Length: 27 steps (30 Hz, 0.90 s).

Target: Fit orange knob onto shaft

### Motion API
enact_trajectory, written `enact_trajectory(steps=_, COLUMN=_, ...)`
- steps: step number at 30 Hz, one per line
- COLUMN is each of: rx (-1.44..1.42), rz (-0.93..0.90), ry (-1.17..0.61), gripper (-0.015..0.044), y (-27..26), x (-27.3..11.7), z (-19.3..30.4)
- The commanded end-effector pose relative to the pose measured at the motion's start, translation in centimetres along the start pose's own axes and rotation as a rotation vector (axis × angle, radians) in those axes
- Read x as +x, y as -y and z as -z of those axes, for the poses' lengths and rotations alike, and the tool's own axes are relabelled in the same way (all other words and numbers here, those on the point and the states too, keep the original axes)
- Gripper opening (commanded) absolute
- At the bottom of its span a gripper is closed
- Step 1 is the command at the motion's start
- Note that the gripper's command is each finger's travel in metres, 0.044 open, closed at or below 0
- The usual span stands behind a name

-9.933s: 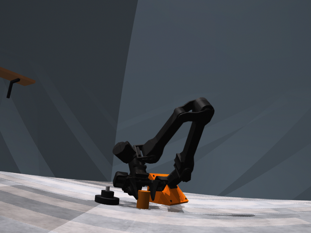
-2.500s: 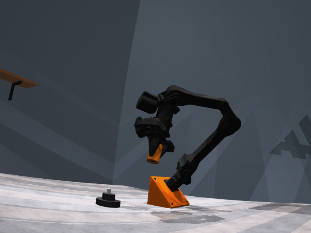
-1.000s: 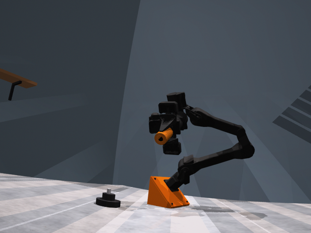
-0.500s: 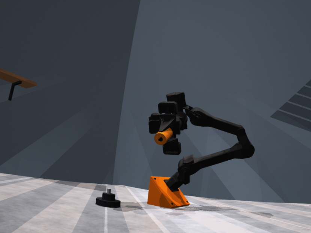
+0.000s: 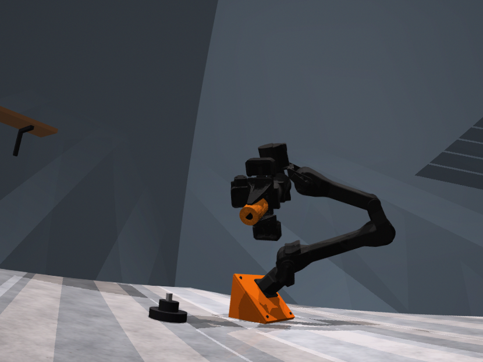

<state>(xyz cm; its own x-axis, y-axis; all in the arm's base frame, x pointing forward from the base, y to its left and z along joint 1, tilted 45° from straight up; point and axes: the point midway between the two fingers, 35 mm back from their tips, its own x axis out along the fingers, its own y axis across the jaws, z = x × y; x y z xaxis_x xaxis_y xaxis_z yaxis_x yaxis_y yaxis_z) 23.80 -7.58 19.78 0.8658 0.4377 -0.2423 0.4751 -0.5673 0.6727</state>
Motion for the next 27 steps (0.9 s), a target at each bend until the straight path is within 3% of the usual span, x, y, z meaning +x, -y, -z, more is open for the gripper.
enact_trajectory(steps=1, rx=-0.009, rz=-0.005, ry=0.002, gripper=0.0, y=-0.1, x=0.0, z=0.0)
enact_trajectory(steps=10, rx=-0.009, rz=0.053, ry=0.001, gripper=0.0, y=0.7, x=0.7, z=0.1)
enact_trajectory(steps=27, rx=-0.008, rz=0.445, ry=0.006, gripper=0.0, y=2.9, x=3.4, z=0.0)
